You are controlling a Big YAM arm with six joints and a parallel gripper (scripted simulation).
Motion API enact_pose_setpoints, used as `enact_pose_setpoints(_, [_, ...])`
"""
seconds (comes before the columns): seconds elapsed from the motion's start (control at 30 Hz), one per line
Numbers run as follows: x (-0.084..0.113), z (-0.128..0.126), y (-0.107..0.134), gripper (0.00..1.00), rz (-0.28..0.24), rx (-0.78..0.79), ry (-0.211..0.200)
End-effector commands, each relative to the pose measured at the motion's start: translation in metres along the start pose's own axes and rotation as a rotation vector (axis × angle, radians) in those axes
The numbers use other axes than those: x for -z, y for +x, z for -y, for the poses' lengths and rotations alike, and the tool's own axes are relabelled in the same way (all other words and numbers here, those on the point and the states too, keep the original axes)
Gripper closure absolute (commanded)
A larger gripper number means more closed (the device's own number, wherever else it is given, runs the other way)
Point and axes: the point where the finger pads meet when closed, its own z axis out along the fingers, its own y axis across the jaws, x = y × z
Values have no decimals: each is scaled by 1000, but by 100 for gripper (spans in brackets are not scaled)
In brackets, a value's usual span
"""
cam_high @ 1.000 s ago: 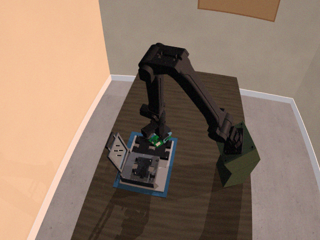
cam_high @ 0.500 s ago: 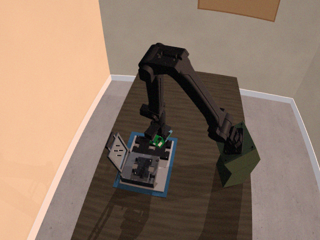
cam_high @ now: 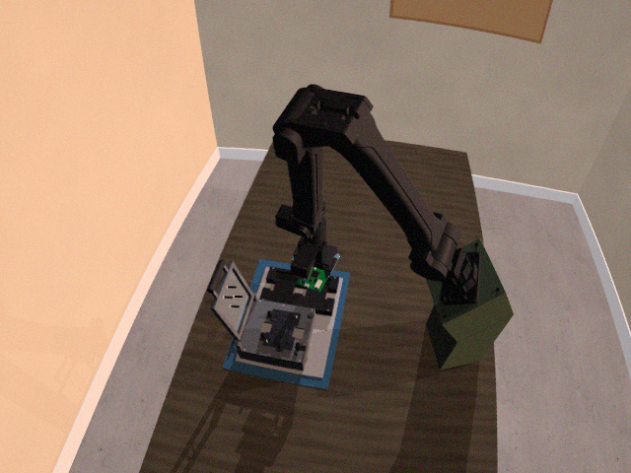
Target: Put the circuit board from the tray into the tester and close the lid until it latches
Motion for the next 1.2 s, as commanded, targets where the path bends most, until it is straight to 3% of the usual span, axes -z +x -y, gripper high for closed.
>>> enact_pose_setpoints(0.0, [8,5,2,28,-1,47,14])
enact_pose_setpoints(1.17, [8,5,2,28,-2,202,13])
